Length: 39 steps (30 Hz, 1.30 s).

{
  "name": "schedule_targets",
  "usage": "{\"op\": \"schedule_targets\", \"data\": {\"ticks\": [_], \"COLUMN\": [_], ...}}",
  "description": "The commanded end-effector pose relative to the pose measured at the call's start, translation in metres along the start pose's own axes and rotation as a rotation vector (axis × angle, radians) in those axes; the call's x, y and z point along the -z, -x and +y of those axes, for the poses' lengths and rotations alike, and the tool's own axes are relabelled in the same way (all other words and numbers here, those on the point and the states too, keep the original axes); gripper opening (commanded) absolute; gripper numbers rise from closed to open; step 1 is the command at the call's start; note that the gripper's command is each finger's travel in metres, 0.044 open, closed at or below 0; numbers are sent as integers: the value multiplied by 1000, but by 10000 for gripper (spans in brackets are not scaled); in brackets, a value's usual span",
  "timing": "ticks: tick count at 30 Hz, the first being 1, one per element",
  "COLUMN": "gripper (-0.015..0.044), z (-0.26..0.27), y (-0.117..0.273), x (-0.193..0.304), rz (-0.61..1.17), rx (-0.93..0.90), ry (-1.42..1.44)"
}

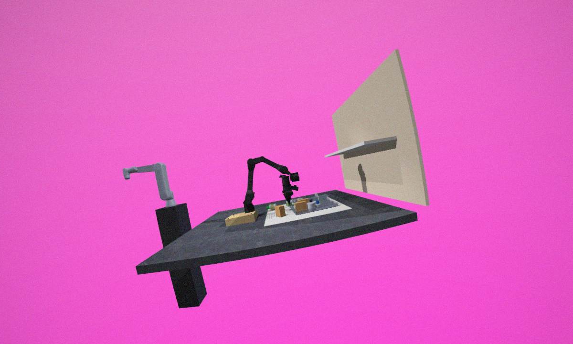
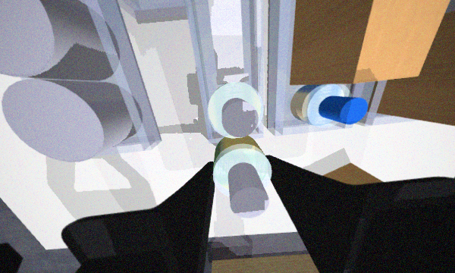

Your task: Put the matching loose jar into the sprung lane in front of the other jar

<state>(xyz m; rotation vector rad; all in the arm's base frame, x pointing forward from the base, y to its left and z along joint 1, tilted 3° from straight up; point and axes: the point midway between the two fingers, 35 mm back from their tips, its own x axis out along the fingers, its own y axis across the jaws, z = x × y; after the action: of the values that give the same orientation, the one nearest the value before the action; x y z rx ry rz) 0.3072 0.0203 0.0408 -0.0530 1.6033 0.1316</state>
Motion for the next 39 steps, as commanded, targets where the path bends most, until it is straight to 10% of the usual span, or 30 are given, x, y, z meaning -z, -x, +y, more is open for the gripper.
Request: {"op": "schedule_targets", "data": {"ticks": [1, 39], "gripper": [0, 0], "z": [-1, -1], "y": [3, 5], "x": [-12, -26], "rz": [-37, -38], "rx": [4, 4], "ry": [0, 0]}}
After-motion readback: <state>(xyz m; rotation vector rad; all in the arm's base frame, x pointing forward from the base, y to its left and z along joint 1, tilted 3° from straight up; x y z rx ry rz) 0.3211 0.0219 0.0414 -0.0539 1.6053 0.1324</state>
